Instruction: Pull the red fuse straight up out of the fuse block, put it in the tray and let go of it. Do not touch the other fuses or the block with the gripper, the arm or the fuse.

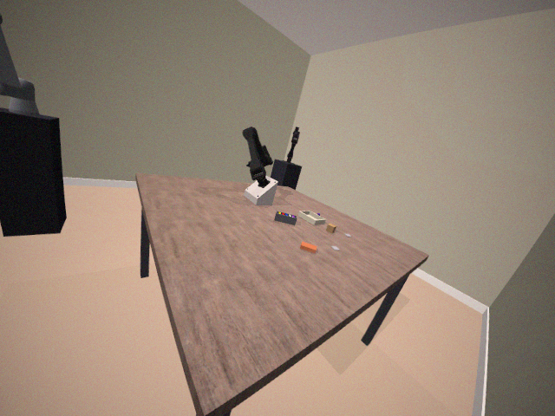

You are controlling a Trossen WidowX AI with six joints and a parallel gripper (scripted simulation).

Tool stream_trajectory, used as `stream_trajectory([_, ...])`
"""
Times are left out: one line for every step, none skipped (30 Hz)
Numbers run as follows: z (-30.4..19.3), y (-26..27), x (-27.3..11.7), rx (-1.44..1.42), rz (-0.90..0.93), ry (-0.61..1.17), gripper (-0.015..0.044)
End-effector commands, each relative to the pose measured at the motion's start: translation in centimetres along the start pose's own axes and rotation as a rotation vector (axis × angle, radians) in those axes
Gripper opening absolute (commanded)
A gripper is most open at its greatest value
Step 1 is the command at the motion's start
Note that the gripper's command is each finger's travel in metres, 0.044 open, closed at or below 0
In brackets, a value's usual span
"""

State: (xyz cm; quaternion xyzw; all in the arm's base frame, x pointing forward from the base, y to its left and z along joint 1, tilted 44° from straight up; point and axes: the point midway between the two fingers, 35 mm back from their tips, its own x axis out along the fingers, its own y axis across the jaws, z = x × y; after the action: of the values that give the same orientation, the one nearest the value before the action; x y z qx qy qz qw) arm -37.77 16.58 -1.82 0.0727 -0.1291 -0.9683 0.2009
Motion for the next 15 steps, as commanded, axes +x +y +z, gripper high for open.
stream_trajectory([0.0,-0.2,-0.2,0.006,-0.01,0.0,0.0374])
stream_trajectory([0.1,-0.9,-0.6,0.024,-0.039,-0.002,0.0347])
stream_trajectory([0.2,-2.1,-1.5,0.054,-0.088,-0.004,0.0321])
stream_trajectory([0.3,-3.4,-2.6,0.091,-0.147,-0.008,0.0295])
stream_trajectory([0.4,-4.7,-3.7,0.129,-0.206,-0.013,0.0269])
stream_trajectory([0.5,-5.9,-5.0,0.166,-0.264,-0.018,0.0242])
stream_trajectory([0.5,-7.1,-6.3,0.204,-0.323,-0.024,0.0216])
stream_trajectory([0.5,-8.2,-7.6,0.241,-0.381,-0.031,0.019])
stream_trajectory([0.4,-9.3,-9.1,0.279,-0.438,-0.039,0.0164])
stream_trajectory([0.4,-10.3,-10.5,0.318,-0.496,-0.047,0.0137])
stream_trajectory([0.2,-11.1,-12.1,0.349,-0.551,-0.054,0.0111])
stream_trajectory([0.0,-11.9,-13.7,0.38,-0.603,-0.062,0.0085])
stream_trajectory([-0.2,-12.6,-15.2,0.411,-0.655,-0.069,0.0068])
stream_trajectory([-0.4,-13.2,-16.8,0.442,-0.707,-0.077,0.0068])
stream_trajectory([-0.7,-13.7,-18.5,0.474,-0.758,-0.086,0.0068])
